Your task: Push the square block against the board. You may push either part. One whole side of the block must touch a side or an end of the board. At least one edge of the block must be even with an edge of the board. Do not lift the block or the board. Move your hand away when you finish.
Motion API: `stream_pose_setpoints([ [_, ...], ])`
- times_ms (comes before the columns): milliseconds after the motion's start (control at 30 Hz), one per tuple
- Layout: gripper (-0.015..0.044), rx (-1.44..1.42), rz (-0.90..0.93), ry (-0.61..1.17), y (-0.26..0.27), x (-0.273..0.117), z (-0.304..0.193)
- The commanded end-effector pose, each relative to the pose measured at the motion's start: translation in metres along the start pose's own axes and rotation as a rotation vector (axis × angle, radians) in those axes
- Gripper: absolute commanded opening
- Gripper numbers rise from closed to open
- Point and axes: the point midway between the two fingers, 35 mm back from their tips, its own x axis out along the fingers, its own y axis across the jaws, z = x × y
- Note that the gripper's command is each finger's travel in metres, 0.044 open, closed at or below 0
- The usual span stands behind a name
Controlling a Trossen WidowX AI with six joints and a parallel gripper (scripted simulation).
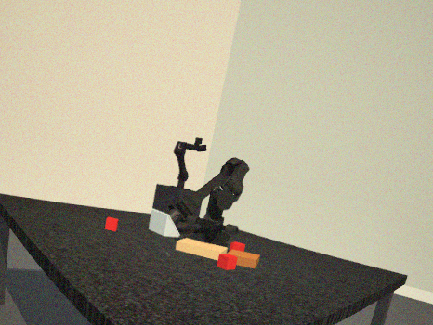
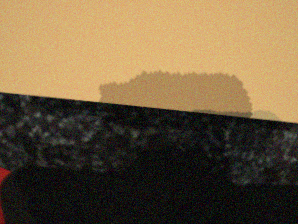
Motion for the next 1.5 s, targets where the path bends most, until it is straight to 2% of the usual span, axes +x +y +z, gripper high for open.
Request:
stream_pose_setpoints([
  [0,0.0,0.004,0.008,0.0,0.001,0.003,0.001],
  [600,0.0,0.003,0.008,-0.002,0.001,0.003,0.027],
  [1467,0.0,0.004,0.008,0.0,0.003,0.003,-0.012],
])
